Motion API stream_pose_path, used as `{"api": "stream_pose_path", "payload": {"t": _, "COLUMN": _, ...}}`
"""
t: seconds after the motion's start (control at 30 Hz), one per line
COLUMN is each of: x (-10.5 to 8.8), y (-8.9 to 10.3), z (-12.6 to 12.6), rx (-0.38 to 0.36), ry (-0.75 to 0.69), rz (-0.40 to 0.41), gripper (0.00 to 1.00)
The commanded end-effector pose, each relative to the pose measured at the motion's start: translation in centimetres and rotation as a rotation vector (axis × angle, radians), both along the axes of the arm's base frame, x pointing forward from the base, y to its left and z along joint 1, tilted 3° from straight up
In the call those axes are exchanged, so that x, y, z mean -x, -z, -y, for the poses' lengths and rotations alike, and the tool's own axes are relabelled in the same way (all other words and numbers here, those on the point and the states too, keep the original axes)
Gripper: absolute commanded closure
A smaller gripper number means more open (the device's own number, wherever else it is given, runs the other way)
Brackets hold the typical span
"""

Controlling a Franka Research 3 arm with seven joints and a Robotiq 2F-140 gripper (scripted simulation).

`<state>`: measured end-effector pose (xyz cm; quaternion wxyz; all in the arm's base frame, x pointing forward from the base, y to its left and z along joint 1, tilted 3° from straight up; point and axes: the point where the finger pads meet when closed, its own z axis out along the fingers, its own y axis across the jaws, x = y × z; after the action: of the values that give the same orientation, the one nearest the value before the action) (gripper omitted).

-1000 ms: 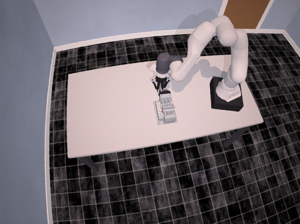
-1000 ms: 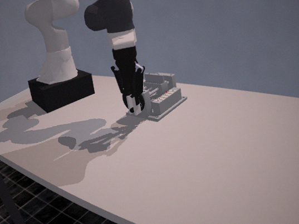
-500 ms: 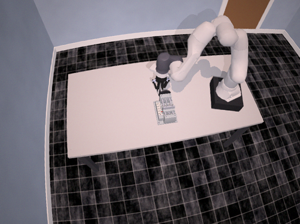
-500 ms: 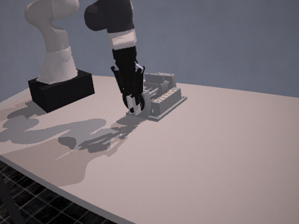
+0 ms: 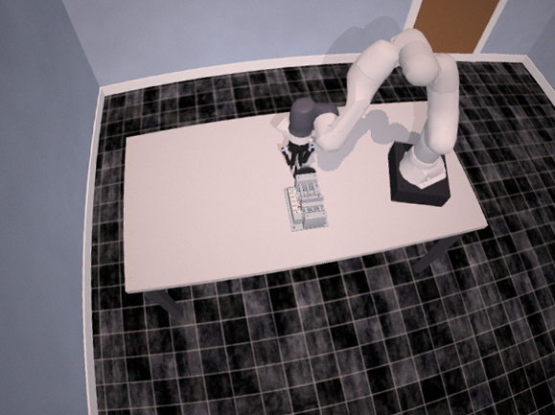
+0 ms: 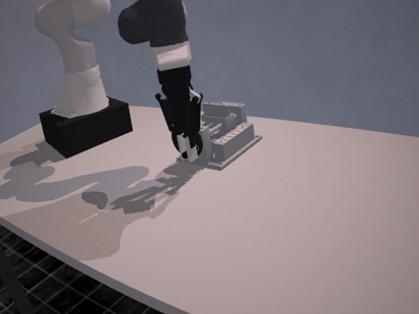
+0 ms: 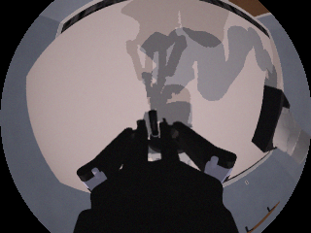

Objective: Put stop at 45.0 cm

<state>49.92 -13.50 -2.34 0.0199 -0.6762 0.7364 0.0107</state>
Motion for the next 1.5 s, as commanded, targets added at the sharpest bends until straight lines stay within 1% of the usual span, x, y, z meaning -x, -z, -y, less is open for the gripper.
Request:
{"api": "stream_pose_path", "payload": {"t": 0.0, "x": 0.1, "y": 0.3, "z": -0.1, "rx": 0.0, "ry": 0.002, "rz": 0.0, "gripper": 0.96}}
{"api": "stream_pose_path", "payload": {"t": 0.47, "x": 0.6, "y": 1.1, "z": -0.1, "rx": 0.0, "ry": 0.002, "rz": 0.0, "gripper": 0.96}}
{"api": "stream_pose_path", "payload": {"t": 1.03, "x": 1.9, "y": 2.0, "z": -0.3, "rx": 0.0, "ry": 0.002, "rz": 0.0, "gripper": 0.96}}
{"api": "stream_pose_path", "payload": {"t": 1.47, "x": 3.5, "y": 2.2, "z": -0.4, "rx": 0.0, "ry": 0.002, "rz": 0.0, "gripper": 0.96}}
